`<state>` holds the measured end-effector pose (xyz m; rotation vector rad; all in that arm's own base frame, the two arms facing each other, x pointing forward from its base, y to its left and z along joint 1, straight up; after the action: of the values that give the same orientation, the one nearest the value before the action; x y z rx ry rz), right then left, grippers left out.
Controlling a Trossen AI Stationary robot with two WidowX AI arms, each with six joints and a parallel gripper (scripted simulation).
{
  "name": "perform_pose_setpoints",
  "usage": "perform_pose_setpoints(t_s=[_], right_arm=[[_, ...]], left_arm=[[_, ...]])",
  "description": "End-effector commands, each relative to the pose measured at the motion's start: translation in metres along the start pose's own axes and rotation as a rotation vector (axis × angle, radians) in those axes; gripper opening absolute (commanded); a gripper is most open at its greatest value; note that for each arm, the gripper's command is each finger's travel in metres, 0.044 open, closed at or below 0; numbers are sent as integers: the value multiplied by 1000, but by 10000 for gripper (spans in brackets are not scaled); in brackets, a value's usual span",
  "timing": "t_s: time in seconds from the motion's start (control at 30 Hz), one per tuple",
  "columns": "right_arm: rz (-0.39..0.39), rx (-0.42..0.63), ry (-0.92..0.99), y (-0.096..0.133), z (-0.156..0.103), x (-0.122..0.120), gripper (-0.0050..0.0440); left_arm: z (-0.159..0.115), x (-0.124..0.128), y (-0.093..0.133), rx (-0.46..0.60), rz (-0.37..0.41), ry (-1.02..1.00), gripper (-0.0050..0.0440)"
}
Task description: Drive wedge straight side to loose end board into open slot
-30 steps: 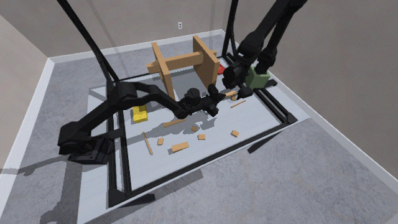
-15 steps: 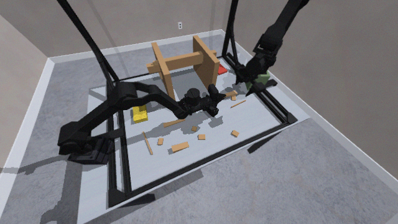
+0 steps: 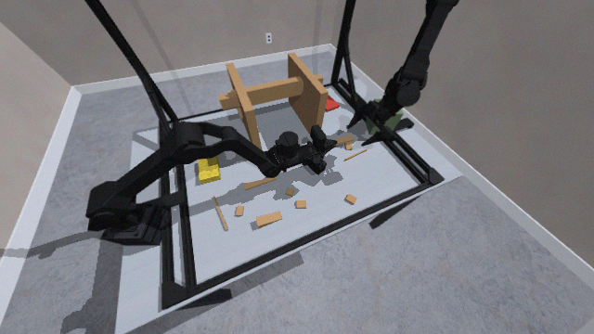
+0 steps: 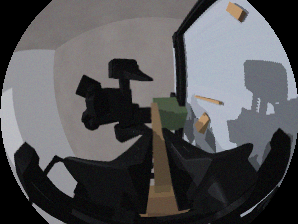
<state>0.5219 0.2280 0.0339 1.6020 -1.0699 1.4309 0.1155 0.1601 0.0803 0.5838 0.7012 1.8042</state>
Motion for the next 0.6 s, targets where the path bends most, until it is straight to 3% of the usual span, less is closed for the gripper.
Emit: perform_pose_setpoints(t_s=[0.0,0.57], right_arm=[[3,1,0,0,0,1,0],[3,1,0,0,0,1,0]], left_arm=[[-5,-3,3,-80,21,-28,440],[-2,0,-15,-79,21,-30,440]])
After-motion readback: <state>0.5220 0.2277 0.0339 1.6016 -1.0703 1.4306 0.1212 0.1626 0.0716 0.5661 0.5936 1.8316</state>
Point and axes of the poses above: on each arm, the point midway between the two fingers, 35 mm back from their tips, its own y axis back along the fingers, its own x axis across the jaws, z = x × y, the point moved 7 cm from there along y, back along the fingers, and after that the axes turned 7 degrees about -y, right-handed, at the moved point
